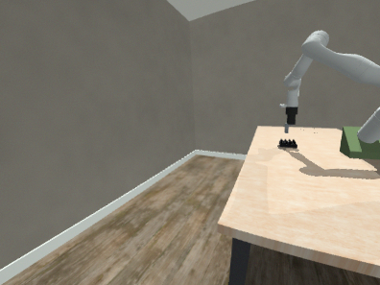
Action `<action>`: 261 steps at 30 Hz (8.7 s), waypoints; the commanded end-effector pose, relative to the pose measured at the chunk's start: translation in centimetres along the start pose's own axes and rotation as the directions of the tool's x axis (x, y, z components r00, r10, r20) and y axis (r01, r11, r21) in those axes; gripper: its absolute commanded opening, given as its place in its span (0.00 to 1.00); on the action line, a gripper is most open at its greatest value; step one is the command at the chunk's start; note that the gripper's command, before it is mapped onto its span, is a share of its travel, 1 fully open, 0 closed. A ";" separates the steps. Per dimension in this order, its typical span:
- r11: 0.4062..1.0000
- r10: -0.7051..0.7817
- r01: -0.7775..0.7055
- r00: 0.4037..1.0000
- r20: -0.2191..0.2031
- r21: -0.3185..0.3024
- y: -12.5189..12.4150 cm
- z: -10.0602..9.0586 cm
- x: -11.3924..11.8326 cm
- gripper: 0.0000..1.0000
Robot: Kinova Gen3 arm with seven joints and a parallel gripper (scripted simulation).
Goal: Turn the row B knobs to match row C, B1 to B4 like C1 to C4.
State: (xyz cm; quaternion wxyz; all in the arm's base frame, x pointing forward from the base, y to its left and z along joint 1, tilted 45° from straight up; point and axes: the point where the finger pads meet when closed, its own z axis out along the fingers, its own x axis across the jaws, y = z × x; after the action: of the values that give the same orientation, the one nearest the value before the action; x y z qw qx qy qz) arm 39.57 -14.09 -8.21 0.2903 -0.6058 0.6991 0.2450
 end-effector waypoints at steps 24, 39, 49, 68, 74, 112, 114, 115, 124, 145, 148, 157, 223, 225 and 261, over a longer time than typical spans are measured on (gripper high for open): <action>1.000 0.000 0.000 1.000 -0.001 0.002 0.0 0.2 0.0 0.46; 1.000 0.000 0.000 1.000 -0.001 0.001 -0.1 1.5 0.0 0.46; 1.000 0.000 0.000 1.000 -0.001 0.001 -0.1 2.9 0.0 0.46; 1.000 0.000 0.000 1.000 -0.001 0.001 -0.1 4.2 0.0 0.46; 1.000 0.000 0.000 1.000 -0.001 0.001 -0.1 4.3 0.0 0.46; 1.000 0.000 0.000 1.000 -0.001 0.001 -0.1 4.3 0.0 0.46; 1.000 0.000 0.000 1.000 -0.001 0.001 -0.1 4.3 0.0 0.46; 1.000 0.000 0.000 1.000 -0.001 0.001 -0.1 4.3 0.0 0.46; 1.000 0.000 0.000 1.000 -0.001 0.001 -0.1 4.7 0.0 0.46; 1.000 0.000 0.000 1.000 -0.001 0.001 -0.1 5.7 0.0 0.46; 1.000 0.000 0.000 1.000 -0.001 0.001 -0.1 5.7 0.0 0.46; 1.000 0.000 0.000 1.000 -0.001 0.001 -0.1 5.7 0.0 0.46; 1.000 0.012 -0.012 1.000 -0.001 0.001 -0.1 5.7 0.0 0.30; 1.000 0.012 -0.012 1.000 -0.001 0.001 -0.1 5.7 0.0 0.30; 0.946 0.324 -0.324 0.946 -0.001 0.002 -0.1 5.7 0.0 0.30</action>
State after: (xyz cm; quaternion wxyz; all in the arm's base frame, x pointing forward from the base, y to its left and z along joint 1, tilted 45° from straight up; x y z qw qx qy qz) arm 40.20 -10.19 -12.34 0.2492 -0.4877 0.7859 0.2871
